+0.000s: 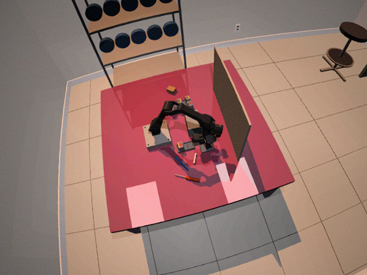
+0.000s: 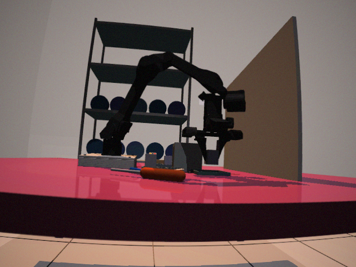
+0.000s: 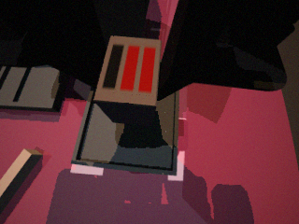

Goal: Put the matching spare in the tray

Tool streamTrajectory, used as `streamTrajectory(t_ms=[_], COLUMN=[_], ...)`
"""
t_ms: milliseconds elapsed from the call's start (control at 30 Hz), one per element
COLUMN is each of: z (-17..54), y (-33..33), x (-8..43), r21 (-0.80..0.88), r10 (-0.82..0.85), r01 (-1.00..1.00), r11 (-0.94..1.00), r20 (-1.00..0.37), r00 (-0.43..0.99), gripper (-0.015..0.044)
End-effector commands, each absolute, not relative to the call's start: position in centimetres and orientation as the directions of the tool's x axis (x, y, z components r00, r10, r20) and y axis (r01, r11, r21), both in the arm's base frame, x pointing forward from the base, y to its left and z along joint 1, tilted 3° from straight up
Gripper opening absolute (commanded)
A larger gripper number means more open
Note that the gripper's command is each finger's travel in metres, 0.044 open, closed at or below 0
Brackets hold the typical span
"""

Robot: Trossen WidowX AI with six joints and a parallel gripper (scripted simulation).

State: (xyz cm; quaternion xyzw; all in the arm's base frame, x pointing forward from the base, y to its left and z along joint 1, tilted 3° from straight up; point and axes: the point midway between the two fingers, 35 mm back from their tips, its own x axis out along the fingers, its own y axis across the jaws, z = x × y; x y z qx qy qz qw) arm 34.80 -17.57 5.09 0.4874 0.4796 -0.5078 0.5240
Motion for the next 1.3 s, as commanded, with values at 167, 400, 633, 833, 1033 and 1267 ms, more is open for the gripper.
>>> streamTrajectory(t_ms=[167,400,633,833,1033,1267], z=[4.3,3.8,3.3,3.5,3.5,3.8], y=[-17.5,-17.5,-17.5,-17.5,-17.5,-17.5], x=[34.6,34.5,34.4,34.5,34.5,34.5], r21=[0.021,0.021,0.021,0.023,0.023,0.023], r10=[-0.064,-0.064,-0.064,-0.065,-0.065,-0.065], r01=[1.0,1.0,1.0,1.0,1.0,1.0], r11=[0.012,0.012,0.012,0.009,0.009,0.009], r20=[-0.998,-0.998,-0.998,-0.998,-0.998,-0.998], r00=[0.022,0.022,0.022,0.024,0.024,0.024], gripper=[0.0,0.0,0.0,0.0131,0.0289,0.044])
